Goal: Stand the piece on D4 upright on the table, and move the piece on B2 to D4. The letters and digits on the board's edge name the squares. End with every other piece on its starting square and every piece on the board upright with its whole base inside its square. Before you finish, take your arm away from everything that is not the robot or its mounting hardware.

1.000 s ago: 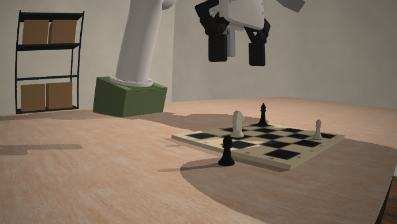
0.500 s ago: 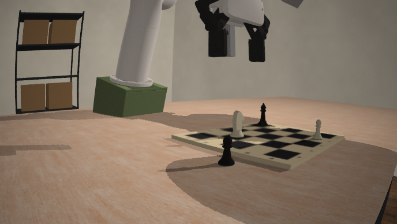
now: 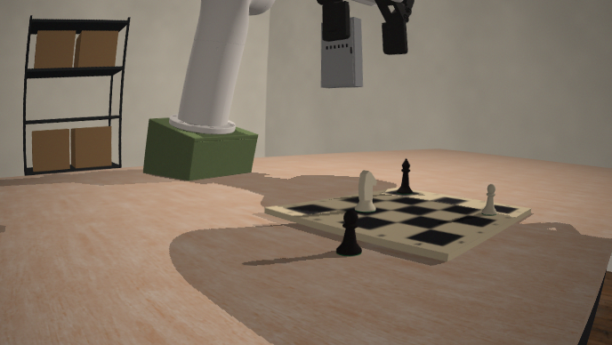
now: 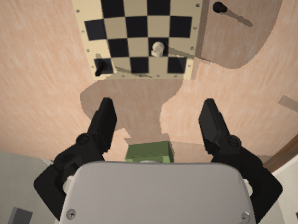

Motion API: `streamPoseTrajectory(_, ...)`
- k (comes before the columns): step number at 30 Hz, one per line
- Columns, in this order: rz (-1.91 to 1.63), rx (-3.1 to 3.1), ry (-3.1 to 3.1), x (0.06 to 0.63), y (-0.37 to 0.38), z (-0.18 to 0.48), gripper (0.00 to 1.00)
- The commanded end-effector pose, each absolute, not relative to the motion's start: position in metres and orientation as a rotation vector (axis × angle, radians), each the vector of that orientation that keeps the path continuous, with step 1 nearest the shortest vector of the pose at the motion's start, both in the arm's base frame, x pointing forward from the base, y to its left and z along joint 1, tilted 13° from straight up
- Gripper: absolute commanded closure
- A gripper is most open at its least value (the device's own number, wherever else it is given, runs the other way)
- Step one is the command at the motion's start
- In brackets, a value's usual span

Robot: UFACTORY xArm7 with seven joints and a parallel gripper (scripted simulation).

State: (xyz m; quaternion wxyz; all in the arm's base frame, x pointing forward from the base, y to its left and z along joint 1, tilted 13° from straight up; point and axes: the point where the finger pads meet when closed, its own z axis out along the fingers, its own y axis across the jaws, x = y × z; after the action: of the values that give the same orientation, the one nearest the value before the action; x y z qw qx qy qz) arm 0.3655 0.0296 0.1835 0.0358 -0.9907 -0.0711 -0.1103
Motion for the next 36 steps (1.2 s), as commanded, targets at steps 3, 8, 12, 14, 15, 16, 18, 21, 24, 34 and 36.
streamPoseTrajectory(3, -0.341, -3.043, -0.219, 0.3619, 0.0283, 0.2, 0.0)
streamPoseTrajectory(8, -0.341, -3.043, -0.219, 0.3616, 0.0282, 0.2013, 0.0)
streamPoseTrajectory(12, -0.341, -3.043, -0.219, 0.3616, 0.0282, 0.2013, 0.0)
streamPoseTrajectory(14, -0.341, -3.043, -0.219, 0.3616, 0.0282, 0.2013, 0.0)
streamPoseTrajectory(15, -0.341, -3.043, -0.219, 0.3616, 0.0282, 0.2013, 0.0)
streamPoseTrajectory(16, -0.341, -3.043, -0.219, 0.3616, 0.0282, 0.2013, 0.0)
streamPoseTrajectory(18, -0.341, -3.043, -0.219, 0.3616, 0.0282, 0.2013, 0.0)
streamPoseTrajectory(21, -0.341, -3.043, -0.219, 0.3616, 0.0282, 0.2013, 0.0)
streamPoseTrajectory(24, -0.341, -3.043, -0.219, 0.3616, 0.0282, 0.2013, 0.0)
streamPoseTrajectory(34, -0.341, -3.043, -0.219, 0.3616, 0.0282, 0.2013, 0.0)
streamPoseTrajectory(36, -0.341, -3.043, -0.219, 0.3616, 0.0282, 0.2013, 0.0)
